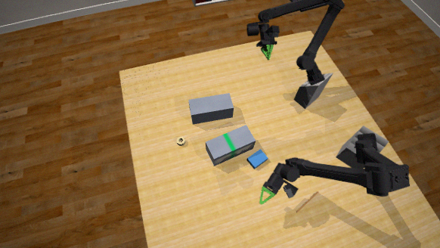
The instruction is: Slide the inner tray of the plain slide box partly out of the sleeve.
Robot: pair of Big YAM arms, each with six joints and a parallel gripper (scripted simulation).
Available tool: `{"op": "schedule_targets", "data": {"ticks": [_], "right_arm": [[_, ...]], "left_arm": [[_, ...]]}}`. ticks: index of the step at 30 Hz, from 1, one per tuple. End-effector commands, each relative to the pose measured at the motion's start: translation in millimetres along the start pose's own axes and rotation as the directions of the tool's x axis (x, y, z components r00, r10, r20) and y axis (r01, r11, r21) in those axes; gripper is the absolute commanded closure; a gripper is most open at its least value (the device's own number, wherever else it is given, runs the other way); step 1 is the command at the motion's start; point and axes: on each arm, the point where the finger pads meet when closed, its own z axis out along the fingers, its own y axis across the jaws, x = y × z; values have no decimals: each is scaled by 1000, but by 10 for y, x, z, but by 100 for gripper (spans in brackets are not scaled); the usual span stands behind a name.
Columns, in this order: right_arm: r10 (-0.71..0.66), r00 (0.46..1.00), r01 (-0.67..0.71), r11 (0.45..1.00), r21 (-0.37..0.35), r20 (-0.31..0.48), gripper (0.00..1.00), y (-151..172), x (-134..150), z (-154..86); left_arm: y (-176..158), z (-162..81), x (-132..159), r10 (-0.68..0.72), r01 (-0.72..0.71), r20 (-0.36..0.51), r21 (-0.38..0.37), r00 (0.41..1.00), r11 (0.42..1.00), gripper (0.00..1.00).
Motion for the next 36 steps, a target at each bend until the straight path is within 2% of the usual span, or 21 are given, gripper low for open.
{"op": "schedule_targets", "data": {"ticks": [1, 6, 8, 10, 11, 12, 13, 19, 23, 25, 26, 29, 36], "right_arm": [[-11, 1000, 11, 1000, 21, -7, 100, -78, -17, -79], [-11, 1000, 11, 1000, 21, -7, 100, -78, -17, -79], [-11, 1000, 11, 1000, 21, -7, 100, -78, -17, -79], [69, 996, -65, 995, 81, -49, 100, -286, 147, -177], [104, 993, -99, 991, 93, -52, 100, -300, 167, -173], [127, 990, -120, 987, 106, -59, 100, -324, 200, -181], [148, 987, -139, 983, 121, -69, 100, -360, 245, -197], [269, 956, -241, 946, 218, -113, 100, -546, 495, -316], [349, 928, -302, 909, 287, -130, 100, -659, 664, -417], [349, 928, -302, 909, 287, -130, 100, -659, 664, -417], [366, 922, -316, 901, 298, -130, 100, -673, 694, -415], [422, 896, -352, 866, 356, -139, 100, -762, 823, -531], [558, 819, -436, 756, 488, -132, 100, -931, 1146, -784]], "left_arm": [[-139, -182, 363, -47, 47, -66, -1, 997, 999, 100], [-317, -506, 732, -99, 98, -156, -12, 983, 995, 100], [-317, -506, 732, -99, 98, -156, -12, 983, 995, 100], [-10, -189, 828, 64, -68, -135, -32, 989, 997, 100], [-137, -251, 935, 93, -99, -162, -24, 982, 995, 100], [-225, -404, 1165, 103, -110, -212, -24, 972, 994, 100], [-228, -439, 1311, 128, -138, -237, -24, 963, 990, 100], [-92, -391, 1872, 304, -328, -312, -24, 900, 945, 100], [-22, -449, 2284, 408, -441, -375, 0, 832, 898, 100], [-22, -449, 2284, 408, -441, -375, 0, 832, 898, 100], [6, -408, 2336, 436, -470, -380, 3, 816, 882, 100], [62, -495, 2647, 503, -544, -427, 31, 751, 838, 100], [241, -699, 3332, 657, -707, -513, 131, 552, 695, 100]]}}
